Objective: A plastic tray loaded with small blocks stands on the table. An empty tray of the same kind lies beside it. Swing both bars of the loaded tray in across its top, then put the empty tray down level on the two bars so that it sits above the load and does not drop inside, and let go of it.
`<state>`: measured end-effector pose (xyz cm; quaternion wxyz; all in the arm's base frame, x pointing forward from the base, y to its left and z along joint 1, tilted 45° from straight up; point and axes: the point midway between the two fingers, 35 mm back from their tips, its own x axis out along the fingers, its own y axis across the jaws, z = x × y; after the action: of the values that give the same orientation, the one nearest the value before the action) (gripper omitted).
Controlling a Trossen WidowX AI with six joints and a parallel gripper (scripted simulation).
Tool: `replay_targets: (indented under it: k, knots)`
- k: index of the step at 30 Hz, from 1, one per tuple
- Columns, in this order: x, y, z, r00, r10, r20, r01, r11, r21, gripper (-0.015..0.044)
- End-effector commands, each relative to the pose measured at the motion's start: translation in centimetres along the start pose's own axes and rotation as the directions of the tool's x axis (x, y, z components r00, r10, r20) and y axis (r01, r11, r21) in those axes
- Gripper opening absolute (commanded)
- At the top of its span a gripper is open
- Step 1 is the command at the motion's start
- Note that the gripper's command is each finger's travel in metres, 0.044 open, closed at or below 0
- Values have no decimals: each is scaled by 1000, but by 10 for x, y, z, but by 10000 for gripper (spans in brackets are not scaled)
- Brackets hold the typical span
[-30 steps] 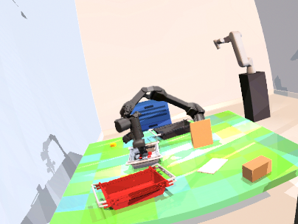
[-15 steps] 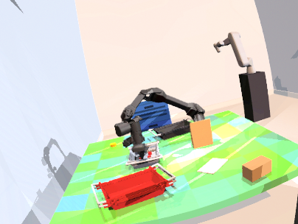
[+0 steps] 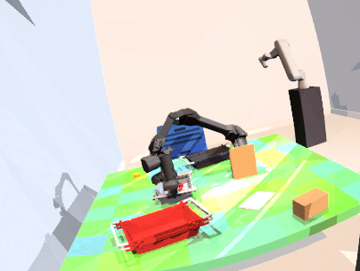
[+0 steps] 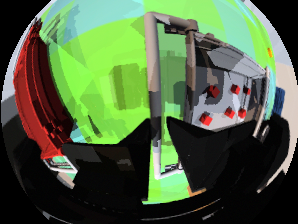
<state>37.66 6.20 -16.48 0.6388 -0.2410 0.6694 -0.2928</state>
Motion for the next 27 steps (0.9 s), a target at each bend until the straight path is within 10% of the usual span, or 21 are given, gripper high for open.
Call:
replay_targets:
  k: [1,27]
  knots:
    - [-14,-9,2,1000,-3,9,3,1000,4,89]
    - [-33,-66,2,1000,-5,8,5,1000,3,89]
